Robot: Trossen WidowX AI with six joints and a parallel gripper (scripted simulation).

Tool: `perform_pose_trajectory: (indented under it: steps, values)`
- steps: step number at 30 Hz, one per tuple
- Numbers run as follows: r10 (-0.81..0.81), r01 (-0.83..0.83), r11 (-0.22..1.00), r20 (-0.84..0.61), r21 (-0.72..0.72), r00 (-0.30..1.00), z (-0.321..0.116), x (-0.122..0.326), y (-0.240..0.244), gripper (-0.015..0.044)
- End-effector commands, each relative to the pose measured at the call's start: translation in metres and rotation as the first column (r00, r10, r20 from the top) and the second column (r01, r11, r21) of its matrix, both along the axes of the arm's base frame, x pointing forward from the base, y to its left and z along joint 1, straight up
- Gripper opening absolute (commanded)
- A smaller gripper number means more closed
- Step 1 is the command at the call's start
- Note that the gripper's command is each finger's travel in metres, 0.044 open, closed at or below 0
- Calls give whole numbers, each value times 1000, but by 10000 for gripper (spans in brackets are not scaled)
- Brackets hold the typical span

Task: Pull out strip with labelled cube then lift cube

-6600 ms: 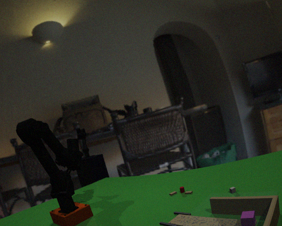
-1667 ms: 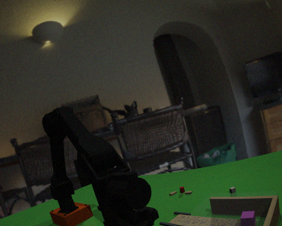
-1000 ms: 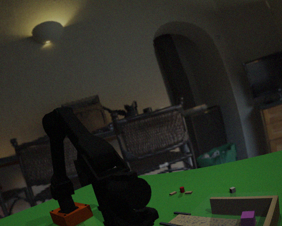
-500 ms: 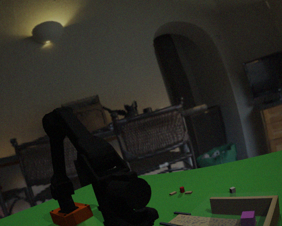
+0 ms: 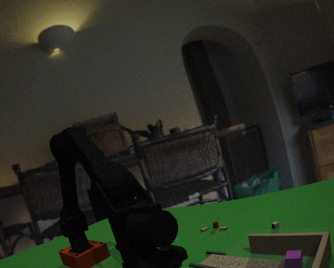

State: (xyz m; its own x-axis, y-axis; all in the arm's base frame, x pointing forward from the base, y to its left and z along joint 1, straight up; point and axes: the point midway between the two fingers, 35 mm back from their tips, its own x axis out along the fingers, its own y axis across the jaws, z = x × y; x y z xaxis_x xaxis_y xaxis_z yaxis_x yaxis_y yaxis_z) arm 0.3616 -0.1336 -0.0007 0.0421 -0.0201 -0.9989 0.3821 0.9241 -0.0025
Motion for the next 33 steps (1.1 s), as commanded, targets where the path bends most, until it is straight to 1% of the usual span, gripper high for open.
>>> perform_pose_trajectory:
  steps: [1,33]
  values:
    - [-5,5,1000,-8,3,1000,-3,-8,3,0]
    - [-5,5,1000,-12,5,1000,-7,-53,20,0]
